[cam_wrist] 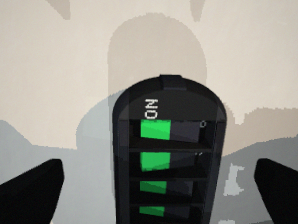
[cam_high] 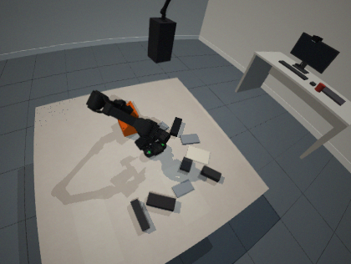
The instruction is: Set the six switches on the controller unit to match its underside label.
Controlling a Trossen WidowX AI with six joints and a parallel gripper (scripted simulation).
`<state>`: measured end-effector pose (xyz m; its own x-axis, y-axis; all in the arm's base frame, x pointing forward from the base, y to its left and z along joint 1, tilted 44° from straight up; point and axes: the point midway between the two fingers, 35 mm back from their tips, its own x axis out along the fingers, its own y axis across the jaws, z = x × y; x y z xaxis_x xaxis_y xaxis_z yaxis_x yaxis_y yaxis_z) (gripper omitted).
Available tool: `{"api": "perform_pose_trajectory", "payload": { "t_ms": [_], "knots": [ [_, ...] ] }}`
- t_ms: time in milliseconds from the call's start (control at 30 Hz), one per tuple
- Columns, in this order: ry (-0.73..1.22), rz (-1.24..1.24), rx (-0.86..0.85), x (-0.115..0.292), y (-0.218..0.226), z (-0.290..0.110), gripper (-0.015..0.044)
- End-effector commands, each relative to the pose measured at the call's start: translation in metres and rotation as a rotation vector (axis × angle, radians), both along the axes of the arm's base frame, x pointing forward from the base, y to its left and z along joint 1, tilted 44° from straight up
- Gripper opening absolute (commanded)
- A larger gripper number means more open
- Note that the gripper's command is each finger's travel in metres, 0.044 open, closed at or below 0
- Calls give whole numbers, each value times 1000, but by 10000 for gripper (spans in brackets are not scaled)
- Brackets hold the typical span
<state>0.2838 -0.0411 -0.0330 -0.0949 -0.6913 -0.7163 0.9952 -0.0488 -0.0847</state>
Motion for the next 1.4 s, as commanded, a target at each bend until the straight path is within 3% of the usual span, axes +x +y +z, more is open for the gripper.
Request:
{"api": "perform_pose_trajectory", "payload": {
  "t_ms": [0, 167, 433, 1267, 1367],
  "knots": [
    [-1, -2, 4, -17, 11, -16, 335],
    [-5, -9, 2, -54, 23, -43, 204],
    [-5, -9, 2, -56, 23, -44, 0],
    [-2, -5, 0, -55, 23, -44, 0],
    [-2, -4, 3, -52, 37, -31, 79]
  ]
}}
